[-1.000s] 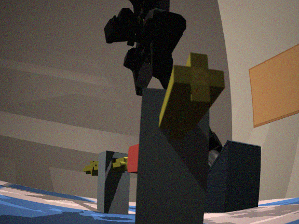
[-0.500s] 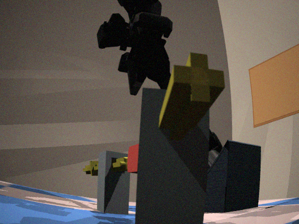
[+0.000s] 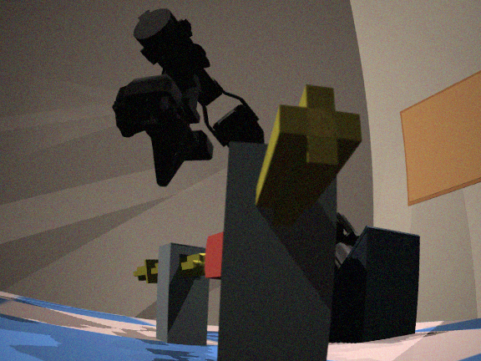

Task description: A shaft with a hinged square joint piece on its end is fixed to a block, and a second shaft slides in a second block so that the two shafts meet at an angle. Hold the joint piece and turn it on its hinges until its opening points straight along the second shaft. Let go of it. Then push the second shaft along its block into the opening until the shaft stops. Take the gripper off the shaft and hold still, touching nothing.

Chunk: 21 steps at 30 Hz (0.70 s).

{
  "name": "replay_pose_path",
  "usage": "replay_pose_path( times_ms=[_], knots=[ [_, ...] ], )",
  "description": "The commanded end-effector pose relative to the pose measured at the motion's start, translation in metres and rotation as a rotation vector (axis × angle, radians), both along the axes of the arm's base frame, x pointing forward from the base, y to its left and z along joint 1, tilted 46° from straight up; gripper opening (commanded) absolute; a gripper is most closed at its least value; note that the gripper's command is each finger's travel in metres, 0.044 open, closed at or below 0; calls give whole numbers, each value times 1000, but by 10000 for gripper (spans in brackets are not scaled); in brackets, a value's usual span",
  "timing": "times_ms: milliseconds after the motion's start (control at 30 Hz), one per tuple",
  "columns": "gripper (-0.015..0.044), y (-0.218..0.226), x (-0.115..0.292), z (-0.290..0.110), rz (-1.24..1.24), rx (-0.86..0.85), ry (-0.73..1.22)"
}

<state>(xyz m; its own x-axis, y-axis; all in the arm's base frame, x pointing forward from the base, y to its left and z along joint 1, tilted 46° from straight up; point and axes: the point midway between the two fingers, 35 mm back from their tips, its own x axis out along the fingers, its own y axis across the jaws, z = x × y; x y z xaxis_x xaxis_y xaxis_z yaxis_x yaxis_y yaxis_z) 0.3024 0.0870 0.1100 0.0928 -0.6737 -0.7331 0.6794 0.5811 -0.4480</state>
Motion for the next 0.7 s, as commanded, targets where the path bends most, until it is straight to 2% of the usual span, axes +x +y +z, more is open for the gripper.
replay_pose_path(
  times_ms=[0,333,667],
  knots=[
    [0,-23,0,11,-85,7,-70],
    [0,-88,-13,42,-344,24,-292],
    [0,-147,-43,67,-603,16,-520]
  ],
)
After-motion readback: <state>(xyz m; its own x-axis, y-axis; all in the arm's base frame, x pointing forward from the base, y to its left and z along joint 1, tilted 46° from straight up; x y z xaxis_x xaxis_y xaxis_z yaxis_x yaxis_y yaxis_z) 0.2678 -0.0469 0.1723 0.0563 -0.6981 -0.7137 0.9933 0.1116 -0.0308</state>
